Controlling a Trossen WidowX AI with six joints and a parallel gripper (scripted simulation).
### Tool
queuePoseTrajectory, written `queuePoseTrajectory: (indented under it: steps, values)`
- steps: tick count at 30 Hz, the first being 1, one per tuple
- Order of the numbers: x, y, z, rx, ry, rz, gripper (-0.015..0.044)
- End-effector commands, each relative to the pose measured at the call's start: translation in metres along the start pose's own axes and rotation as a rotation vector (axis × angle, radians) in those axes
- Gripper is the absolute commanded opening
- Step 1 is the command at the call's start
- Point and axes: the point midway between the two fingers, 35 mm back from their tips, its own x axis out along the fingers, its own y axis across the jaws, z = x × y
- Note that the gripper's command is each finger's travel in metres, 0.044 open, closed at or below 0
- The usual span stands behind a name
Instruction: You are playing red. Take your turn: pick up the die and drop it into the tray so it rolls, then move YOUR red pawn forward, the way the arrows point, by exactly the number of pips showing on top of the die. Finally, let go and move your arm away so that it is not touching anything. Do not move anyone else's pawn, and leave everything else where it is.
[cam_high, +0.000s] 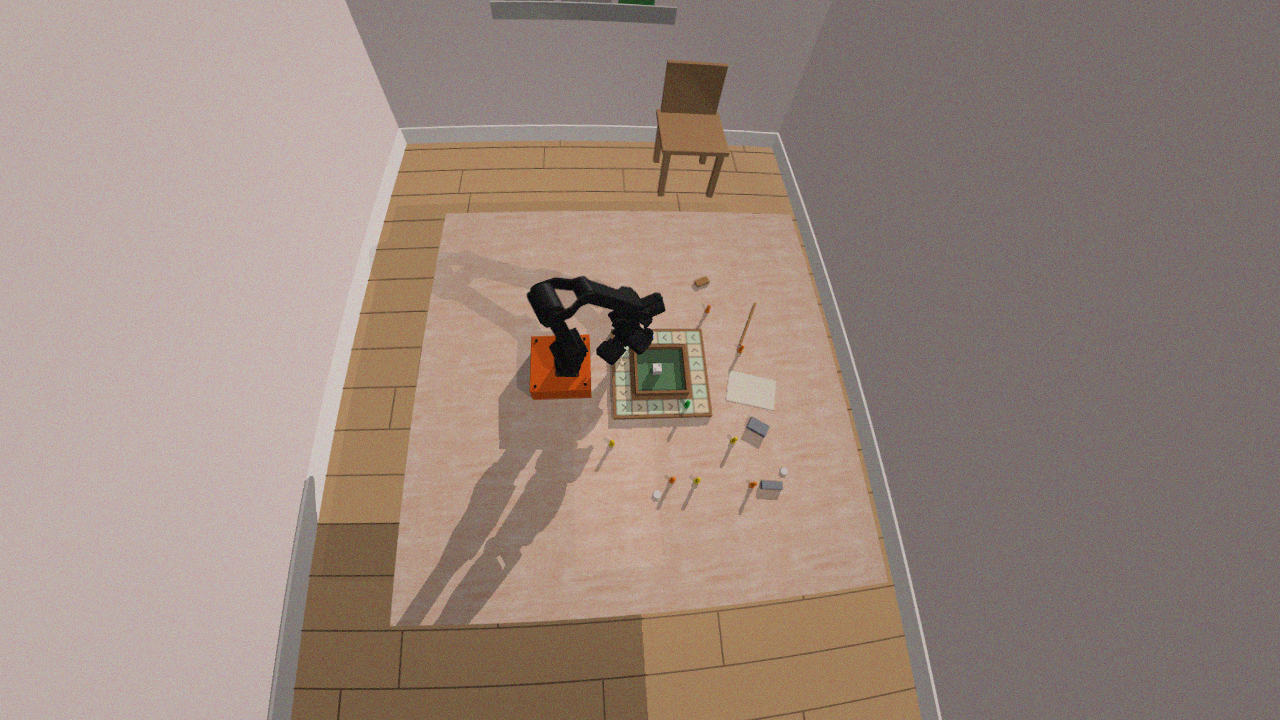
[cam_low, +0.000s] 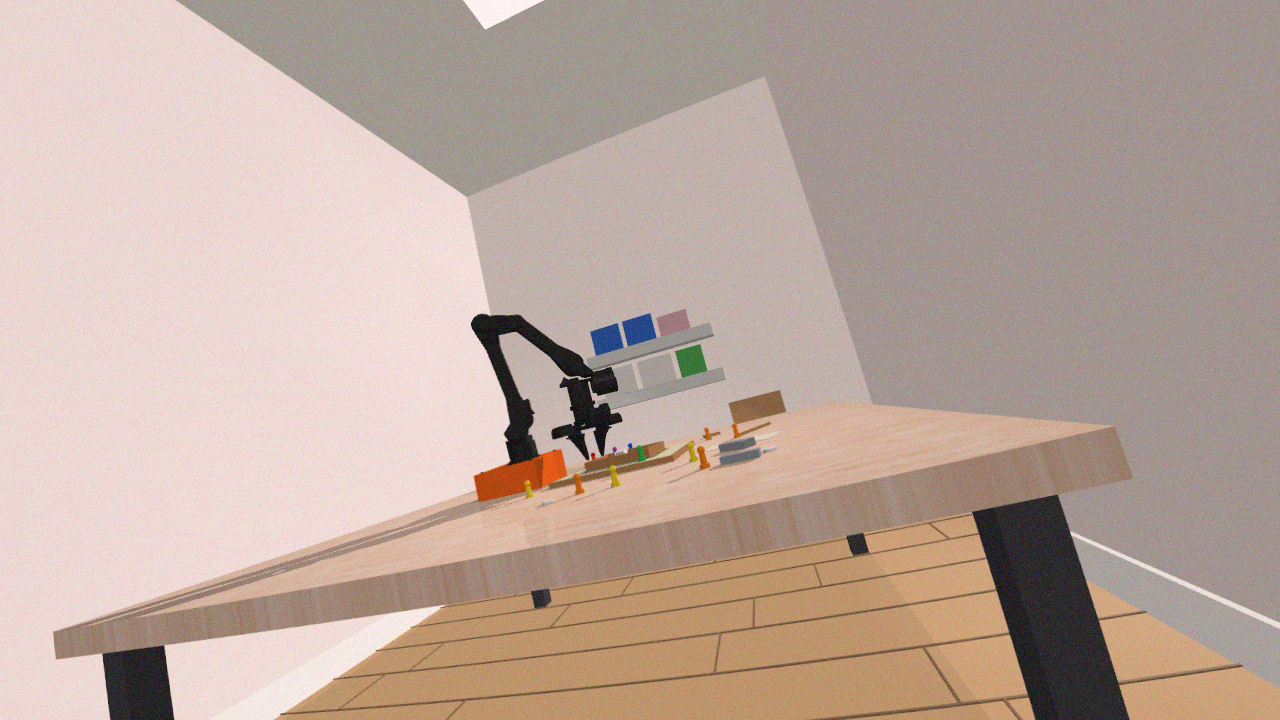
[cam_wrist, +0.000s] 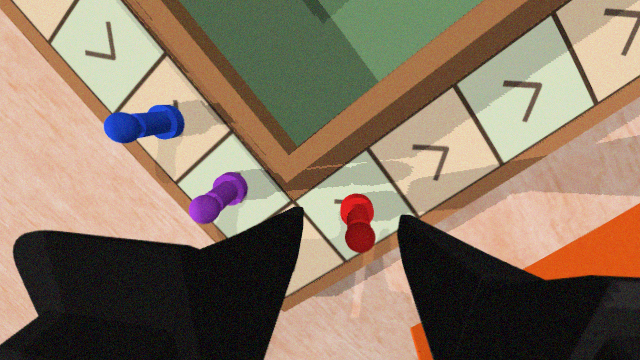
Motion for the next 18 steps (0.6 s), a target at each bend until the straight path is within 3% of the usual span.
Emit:
queuePoseTrajectory:
  steps: [1, 5, 10, 18]
  values:
    - [0.0076, -0.0033, -0.0020, 0.003, 0.007, -0.010, 0.0200]
    - [0.0113, -0.0038, -0.0023, 0.003, 0.007, -0.010, 0.0200]
    - [0.0113, -0.0038, -0.0023, 0.003, 0.007, -0.010, 0.0069]
    - [0.0113, -0.0038, -0.0023, 0.003, 0.007, -0.010, 0.0015]
